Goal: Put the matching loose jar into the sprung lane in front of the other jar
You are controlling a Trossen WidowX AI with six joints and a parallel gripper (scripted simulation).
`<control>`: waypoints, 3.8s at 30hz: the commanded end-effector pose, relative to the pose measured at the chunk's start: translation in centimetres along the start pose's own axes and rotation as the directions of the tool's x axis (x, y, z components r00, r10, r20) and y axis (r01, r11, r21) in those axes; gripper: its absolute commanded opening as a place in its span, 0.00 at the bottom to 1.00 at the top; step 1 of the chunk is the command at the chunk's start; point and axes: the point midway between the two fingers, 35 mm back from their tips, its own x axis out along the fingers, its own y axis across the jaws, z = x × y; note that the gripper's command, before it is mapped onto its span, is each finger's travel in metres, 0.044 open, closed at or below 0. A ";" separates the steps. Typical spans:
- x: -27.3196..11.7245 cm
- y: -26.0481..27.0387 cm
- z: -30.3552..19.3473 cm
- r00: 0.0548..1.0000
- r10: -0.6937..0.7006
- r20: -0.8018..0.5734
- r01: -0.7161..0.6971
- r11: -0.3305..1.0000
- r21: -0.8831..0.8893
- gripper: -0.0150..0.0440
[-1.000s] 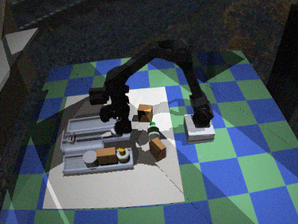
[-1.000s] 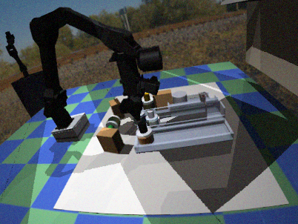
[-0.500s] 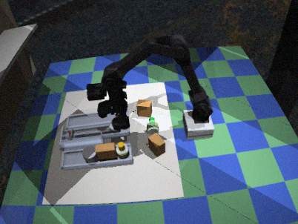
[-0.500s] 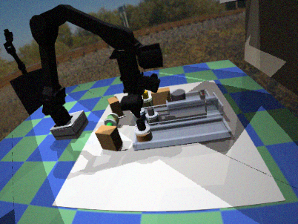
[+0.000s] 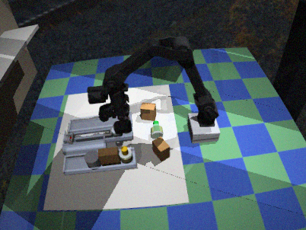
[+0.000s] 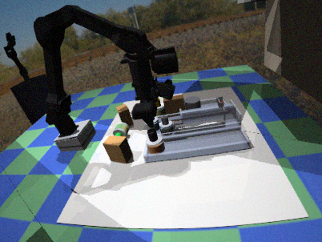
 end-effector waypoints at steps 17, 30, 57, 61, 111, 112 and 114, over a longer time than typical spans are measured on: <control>-0.5 0.0 1.2 0.999 -0.001 0.034 0.001 1.000 0.005 0.25; -0.5 0.0 1.2 0.999 -0.001 0.034 0.001 1.000 0.005 0.25; -0.5 0.0 1.4 0.999 -0.001 0.034 0.001 1.000 0.005 0.25; -0.5 0.0 1.5 0.999 -0.001 0.035 0.001 1.000 0.005 0.25; 0.4 0.0 1.8 0.999 -0.001 0.035 0.001 1.000 0.005 0.25; 0.4 0.0 1.8 0.999 -0.001 0.035 0.001 1.000 0.005 0.25; 0.5 0.0 1.8 0.999 -0.001 0.035 0.001 1.000 0.005 0.25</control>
